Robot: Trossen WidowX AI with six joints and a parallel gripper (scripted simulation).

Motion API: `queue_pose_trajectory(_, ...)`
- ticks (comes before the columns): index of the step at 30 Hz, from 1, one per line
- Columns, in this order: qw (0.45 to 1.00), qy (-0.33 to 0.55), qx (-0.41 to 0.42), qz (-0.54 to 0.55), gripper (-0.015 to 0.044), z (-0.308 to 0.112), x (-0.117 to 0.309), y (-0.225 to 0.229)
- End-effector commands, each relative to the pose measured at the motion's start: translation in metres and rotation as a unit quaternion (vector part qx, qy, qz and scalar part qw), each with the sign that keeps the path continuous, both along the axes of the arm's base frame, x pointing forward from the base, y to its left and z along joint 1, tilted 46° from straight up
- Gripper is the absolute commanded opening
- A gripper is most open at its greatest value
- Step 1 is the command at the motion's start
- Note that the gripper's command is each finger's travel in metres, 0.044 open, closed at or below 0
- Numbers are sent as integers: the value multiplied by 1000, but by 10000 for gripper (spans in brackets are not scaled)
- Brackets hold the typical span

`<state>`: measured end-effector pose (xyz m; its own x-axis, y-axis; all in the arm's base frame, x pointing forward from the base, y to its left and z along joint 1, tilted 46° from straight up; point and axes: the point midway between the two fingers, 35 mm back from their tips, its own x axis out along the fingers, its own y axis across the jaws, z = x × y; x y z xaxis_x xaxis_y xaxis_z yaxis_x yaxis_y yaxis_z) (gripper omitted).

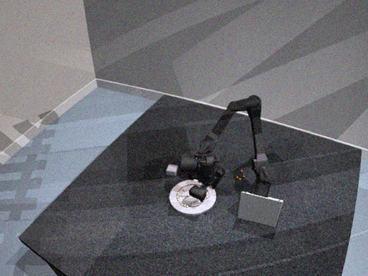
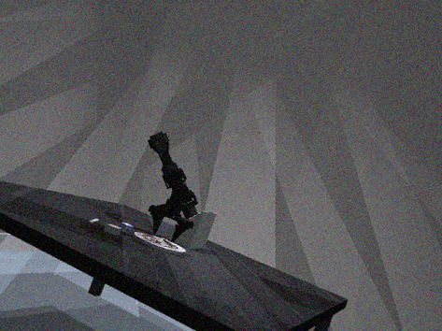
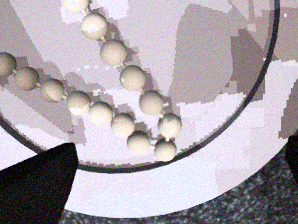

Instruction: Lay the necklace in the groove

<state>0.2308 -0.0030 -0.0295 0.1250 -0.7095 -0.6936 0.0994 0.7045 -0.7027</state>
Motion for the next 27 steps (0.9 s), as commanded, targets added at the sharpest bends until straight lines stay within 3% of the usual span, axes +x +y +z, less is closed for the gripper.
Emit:
queue_pose_trajectory(1,1000,-1,1,-2,440,0,0,0)
queue_pose_trajectory(9,1000,-1,1,-2,440,0,0,0)
queue_pose_trajectory(15,983,128,-22,126,282,5,32,15)
queue_pose_trajectory(21,909,296,-52,290,125,12,73,33)
queue_pose_trajectory(27,797,428,-75,421,120,18,107,48)
